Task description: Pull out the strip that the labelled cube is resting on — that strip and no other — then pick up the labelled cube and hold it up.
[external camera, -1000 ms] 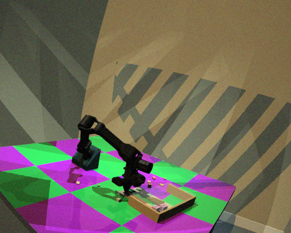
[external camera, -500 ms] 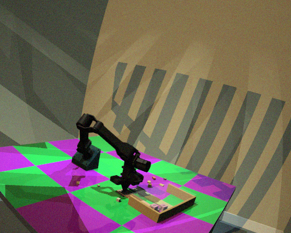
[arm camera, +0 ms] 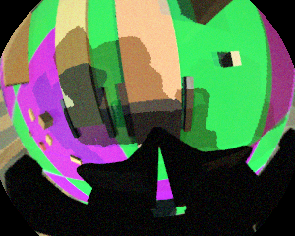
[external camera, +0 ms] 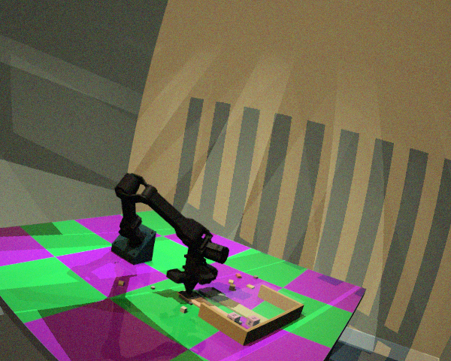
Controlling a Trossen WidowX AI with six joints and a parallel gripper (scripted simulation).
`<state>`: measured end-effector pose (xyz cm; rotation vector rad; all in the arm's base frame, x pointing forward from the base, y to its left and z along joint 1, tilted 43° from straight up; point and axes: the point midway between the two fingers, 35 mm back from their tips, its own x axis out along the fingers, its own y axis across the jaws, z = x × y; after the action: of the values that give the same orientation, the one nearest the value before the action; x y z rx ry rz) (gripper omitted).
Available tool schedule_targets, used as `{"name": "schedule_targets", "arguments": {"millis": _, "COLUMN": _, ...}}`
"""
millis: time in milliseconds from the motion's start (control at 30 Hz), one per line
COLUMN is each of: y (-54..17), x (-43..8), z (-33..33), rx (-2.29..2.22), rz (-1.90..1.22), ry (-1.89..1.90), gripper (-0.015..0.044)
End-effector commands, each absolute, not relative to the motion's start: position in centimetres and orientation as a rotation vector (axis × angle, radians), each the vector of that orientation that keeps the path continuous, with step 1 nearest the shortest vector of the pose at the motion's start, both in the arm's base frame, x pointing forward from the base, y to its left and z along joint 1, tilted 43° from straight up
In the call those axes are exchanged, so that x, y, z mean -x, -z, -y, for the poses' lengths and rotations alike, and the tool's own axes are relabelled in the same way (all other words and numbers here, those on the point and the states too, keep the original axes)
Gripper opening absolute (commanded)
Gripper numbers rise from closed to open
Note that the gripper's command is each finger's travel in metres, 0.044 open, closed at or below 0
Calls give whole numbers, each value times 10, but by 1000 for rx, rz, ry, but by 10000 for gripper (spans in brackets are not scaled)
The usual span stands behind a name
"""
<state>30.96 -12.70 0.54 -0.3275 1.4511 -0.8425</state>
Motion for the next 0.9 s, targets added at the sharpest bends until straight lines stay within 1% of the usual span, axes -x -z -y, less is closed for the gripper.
{"name": "schedule_targets", "arguments": {"millis": 0, "y": 0, "x": -296, "z": 127, "rx": 329, "rz": -1474, "ry": 847, "gripper": 0}}
{"name": "schedule_targets", "arguments": {"millis": 867, "y": 6, "x": -260, "z": 115, "rx": 330, "rz": -1477, "ry": 846, "gripper": 0}}
